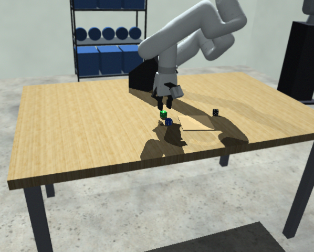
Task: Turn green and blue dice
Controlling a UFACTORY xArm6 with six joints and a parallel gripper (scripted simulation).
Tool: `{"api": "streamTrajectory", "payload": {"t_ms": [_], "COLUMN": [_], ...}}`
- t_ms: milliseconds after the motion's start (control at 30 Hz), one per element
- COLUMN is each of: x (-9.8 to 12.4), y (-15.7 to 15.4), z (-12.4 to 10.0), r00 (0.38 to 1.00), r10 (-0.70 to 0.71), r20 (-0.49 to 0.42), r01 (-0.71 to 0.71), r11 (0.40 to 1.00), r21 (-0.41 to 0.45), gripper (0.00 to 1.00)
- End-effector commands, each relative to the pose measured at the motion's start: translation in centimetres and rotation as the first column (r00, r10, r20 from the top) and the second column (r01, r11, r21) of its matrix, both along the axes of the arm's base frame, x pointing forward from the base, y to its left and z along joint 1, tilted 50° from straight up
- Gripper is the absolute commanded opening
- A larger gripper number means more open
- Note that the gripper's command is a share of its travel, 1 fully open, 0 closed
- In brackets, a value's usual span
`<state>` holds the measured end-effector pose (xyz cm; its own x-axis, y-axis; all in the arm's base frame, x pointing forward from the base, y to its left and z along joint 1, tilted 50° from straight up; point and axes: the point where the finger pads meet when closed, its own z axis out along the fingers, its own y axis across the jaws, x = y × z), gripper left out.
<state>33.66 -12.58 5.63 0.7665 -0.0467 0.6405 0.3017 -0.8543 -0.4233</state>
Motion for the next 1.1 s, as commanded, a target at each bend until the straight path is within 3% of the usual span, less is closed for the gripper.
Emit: {"api": "streamTrajectory", "payload": {"t_ms": [0,1067], "x": [0.24,0.48], "y": [0.11,0.32], "z": [-0.20,-0.47], "r00": [1.000,1.000], "r10": [-0.001,-0.001], "r20": [0.001,0.001], "r01": [0.001,0.001], "r11": [1.000,1.000], "r21": [-0.001,-0.001], "gripper": [0.42,0.42]}}
